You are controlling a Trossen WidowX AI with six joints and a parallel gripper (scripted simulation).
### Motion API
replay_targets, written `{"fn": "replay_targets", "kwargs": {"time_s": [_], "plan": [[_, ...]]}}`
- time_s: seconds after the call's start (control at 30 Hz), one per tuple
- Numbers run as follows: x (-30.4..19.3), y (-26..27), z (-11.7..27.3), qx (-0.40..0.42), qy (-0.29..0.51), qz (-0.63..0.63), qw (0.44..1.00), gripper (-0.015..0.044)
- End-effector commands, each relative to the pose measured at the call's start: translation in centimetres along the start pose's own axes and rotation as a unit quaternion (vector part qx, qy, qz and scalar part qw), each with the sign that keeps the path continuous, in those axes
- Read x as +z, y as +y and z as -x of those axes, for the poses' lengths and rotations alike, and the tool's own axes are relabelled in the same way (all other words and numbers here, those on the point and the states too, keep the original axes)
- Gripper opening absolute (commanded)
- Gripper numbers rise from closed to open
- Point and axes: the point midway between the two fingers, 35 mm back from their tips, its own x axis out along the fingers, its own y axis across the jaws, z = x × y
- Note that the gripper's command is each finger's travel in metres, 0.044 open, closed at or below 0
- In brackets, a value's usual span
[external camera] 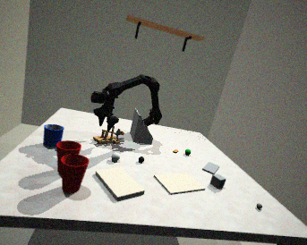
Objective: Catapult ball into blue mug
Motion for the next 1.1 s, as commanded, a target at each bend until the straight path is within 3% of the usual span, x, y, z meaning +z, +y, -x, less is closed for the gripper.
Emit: {"fn": "replay_targets", "kwargs": {"time_s": [0.0,0.97,1.07], "plan": [[-0.1,0.1,-0.7,0.001,0.003,-0.002,1.0,0.044],[-0.2,0.1,-5.0,0.002,0.003,-0.002,1.0,0.044],[-0.1,0.1,-4.7,0.0,0.002,0.001,1.0,0.0361]]}}
